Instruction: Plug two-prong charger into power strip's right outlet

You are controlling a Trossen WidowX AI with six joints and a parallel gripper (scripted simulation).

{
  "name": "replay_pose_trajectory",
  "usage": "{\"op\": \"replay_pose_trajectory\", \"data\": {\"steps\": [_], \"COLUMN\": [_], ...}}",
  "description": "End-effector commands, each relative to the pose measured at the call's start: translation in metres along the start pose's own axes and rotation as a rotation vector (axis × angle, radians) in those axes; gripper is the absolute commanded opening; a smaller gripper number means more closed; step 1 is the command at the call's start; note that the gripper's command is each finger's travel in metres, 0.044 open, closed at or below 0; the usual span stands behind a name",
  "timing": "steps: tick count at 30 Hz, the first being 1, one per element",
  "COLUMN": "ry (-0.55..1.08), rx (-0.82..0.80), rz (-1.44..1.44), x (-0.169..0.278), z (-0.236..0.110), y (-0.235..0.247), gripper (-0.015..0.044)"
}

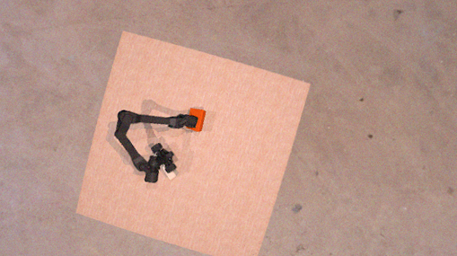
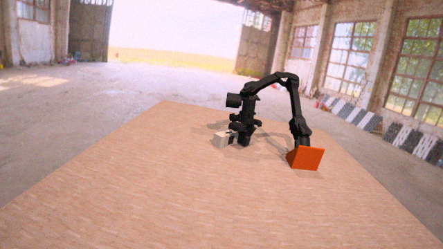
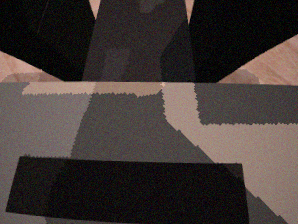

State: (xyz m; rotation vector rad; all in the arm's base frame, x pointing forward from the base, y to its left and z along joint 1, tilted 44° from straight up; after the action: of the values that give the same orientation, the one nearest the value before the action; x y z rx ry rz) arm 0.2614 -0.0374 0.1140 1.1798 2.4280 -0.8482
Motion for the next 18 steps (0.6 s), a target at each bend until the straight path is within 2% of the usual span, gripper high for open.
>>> {"op": "replay_pose_trajectory", "data": {"steps": [1,9,18], "ry": [-0.001,-0.002,-0.009], "rx": [-0.002,-0.002,-0.002], "rz": [0.002,0.002,0.007], "x": [-0.0004,-0.0001,0.0032], "z": [-0.0001,-0.0001,0.0003], "y": [0.0004,0.0003,-0.0003], "gripper": [0.0236,0.0440,0.0440]}}
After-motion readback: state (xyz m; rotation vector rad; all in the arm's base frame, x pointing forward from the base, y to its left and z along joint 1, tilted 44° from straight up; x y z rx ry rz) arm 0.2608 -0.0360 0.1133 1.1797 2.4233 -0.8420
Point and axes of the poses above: the point midway between the two fingers, 35 mm back from their tips, its own z axis out along the fingers, its own y axis across the jaws, x = y × z, the point moved 5 cm from there along -z, back along the fingers, and after that the axes turned 14 degrees about z, right-handed, at the moved point
